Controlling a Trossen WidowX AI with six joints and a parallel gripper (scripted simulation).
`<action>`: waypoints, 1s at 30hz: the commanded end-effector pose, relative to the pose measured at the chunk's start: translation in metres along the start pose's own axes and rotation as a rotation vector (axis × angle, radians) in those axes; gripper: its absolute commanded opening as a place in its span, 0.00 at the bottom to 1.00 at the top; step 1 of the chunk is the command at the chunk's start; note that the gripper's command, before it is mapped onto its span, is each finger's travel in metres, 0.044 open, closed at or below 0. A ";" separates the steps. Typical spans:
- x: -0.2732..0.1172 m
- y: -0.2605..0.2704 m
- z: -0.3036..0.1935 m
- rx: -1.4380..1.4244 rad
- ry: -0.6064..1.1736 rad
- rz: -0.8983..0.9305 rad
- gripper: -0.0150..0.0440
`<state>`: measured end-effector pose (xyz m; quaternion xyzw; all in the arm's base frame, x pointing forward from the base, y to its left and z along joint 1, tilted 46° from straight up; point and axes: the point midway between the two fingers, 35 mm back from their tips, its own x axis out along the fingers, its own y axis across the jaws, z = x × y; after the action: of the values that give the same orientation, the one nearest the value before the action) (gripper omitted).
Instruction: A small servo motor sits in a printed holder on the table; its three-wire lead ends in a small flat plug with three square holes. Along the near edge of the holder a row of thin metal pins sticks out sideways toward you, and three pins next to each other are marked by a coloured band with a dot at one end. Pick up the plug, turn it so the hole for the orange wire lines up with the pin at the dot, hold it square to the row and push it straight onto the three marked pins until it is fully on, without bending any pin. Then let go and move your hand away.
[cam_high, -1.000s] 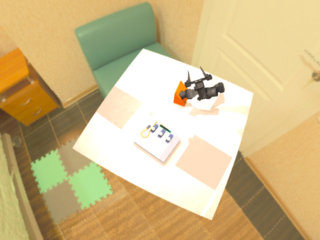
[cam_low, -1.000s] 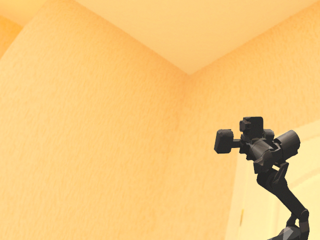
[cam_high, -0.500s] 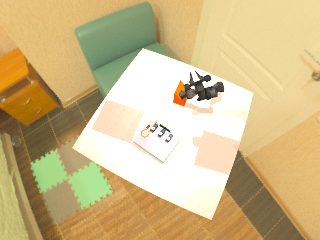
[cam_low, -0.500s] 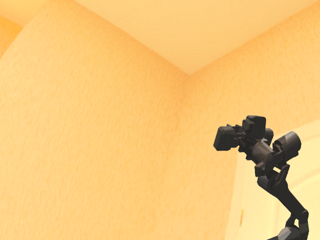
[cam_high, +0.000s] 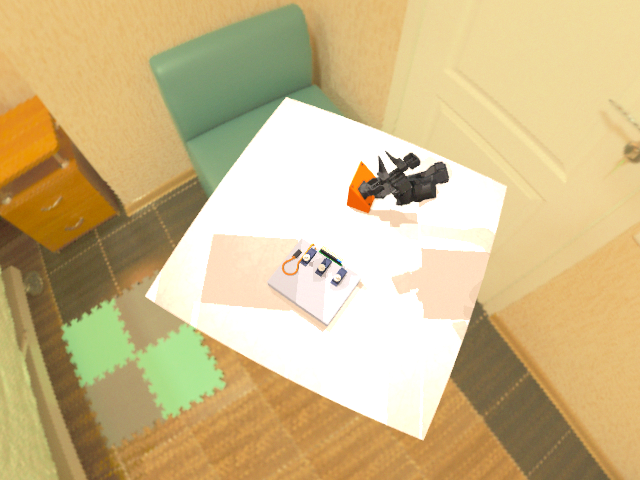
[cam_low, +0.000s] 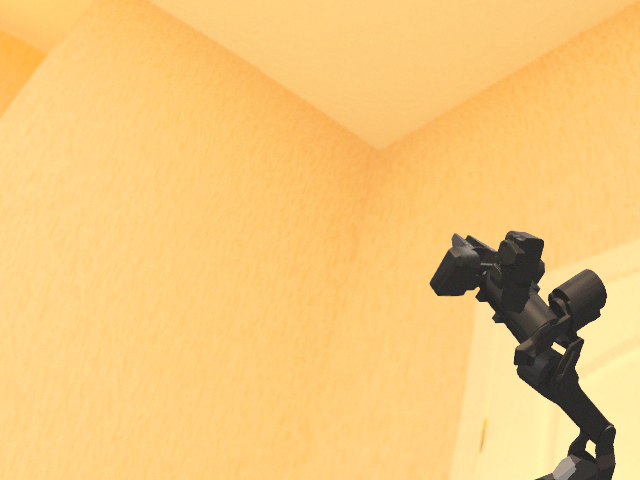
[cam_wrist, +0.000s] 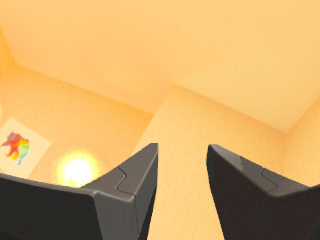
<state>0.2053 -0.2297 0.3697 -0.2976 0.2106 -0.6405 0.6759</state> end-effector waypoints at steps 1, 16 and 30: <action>-0.006 0.006 0.006 0.043 -0.052 0.048 0.45; -0.028 0.032 0.028 0.178 -0.207 0.231 0.45; -0.055 0.055 0.046 0.302 -0.327 0.424 0.45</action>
<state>0.2684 -0.1765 0.3612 -0.2529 0.0739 -0.4738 0.8403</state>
